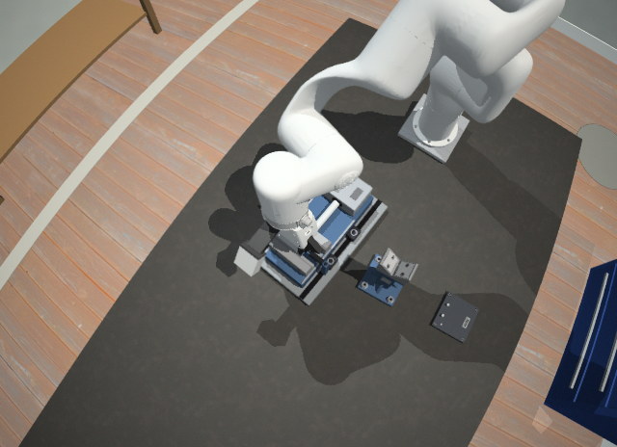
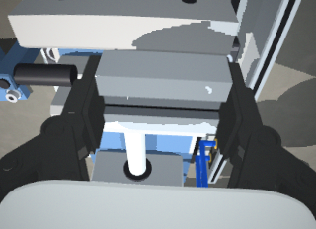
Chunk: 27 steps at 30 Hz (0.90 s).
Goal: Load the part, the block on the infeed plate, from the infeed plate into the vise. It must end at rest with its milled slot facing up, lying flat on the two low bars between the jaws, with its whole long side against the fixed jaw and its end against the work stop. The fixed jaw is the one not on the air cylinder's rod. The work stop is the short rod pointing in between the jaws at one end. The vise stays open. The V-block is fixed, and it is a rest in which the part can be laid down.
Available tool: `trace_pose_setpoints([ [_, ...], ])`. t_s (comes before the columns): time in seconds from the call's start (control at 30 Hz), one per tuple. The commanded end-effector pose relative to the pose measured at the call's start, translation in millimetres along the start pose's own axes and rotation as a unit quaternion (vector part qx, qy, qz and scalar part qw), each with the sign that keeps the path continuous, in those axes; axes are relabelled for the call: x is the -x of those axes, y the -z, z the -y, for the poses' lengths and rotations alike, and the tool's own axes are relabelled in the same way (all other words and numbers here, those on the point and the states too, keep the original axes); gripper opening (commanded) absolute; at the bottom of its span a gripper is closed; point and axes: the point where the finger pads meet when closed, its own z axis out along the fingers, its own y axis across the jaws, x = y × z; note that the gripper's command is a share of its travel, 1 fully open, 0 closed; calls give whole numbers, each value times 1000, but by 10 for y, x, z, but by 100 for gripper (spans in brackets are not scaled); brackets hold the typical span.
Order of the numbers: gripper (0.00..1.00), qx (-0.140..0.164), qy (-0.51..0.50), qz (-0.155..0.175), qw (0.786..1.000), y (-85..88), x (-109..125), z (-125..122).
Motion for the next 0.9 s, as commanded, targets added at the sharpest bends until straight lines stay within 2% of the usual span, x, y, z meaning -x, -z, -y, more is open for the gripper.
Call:
trace_pose_setpoints([
  [0.0,0,0,0,-2,1000,8,-15,-2],
  [0.67,0,0,0,-2,1000,4,-15,-2],
  [0.7,81,0,0,-2,1000,4,-15,-2],
  [0.87,81,0,0,-2,1000,4,-15,-2],
])
